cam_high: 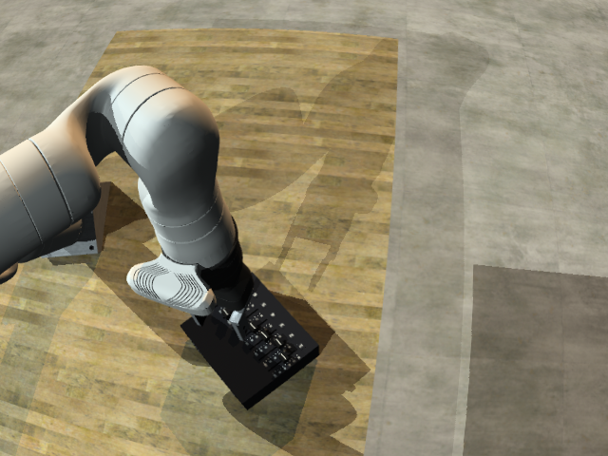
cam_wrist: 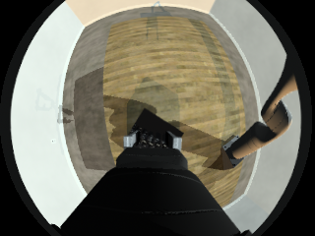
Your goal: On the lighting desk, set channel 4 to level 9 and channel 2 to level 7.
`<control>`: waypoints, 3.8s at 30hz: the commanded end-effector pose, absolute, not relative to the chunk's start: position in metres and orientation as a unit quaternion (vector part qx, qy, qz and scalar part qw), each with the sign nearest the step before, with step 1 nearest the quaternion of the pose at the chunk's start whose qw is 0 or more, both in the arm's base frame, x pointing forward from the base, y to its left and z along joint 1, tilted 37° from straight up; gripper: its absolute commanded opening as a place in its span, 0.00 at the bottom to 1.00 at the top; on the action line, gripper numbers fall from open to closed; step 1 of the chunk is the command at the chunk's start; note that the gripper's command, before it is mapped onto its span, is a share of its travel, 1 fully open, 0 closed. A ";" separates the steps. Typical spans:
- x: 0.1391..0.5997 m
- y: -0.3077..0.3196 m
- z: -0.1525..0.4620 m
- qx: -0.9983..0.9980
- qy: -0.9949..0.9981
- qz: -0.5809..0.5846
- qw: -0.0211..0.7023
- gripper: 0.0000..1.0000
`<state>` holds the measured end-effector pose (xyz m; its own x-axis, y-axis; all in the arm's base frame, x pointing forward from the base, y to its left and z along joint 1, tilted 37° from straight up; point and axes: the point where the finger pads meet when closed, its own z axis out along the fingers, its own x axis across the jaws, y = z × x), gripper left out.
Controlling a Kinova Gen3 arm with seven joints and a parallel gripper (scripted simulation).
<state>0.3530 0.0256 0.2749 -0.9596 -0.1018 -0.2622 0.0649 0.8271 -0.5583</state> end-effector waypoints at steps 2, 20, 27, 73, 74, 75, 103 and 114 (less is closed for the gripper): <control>0.356 0.045 0.258 -0.067 0.944 -0.301 0.115 1.00; 0.356 0.052 0.254 -0.091 0.943 -0.303 0.107 1.00; 0.356 0.052 0.254 -0.091 0.943 -0.303 0.107 1.00; 0.441 0.098 0.162 0.211 0.939 -0.064 0.262 1.00; 0.441 0.098 0.162 0.211 0.939 -0.064 0.262 1.00; 0.441 0.098 0.162 0.211 0.939 -0.064 0.262 1.00; 0.441 0.098 0.162 0.211 0.939 -0.064 0.262 1.00; 0.441 0.098 0.162 0.211 0.939 -0.064 0.262 1.00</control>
<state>0.4405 0.0970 0.1611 -0.7735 0.3643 -0.5186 0.4321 0.9018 -0.0110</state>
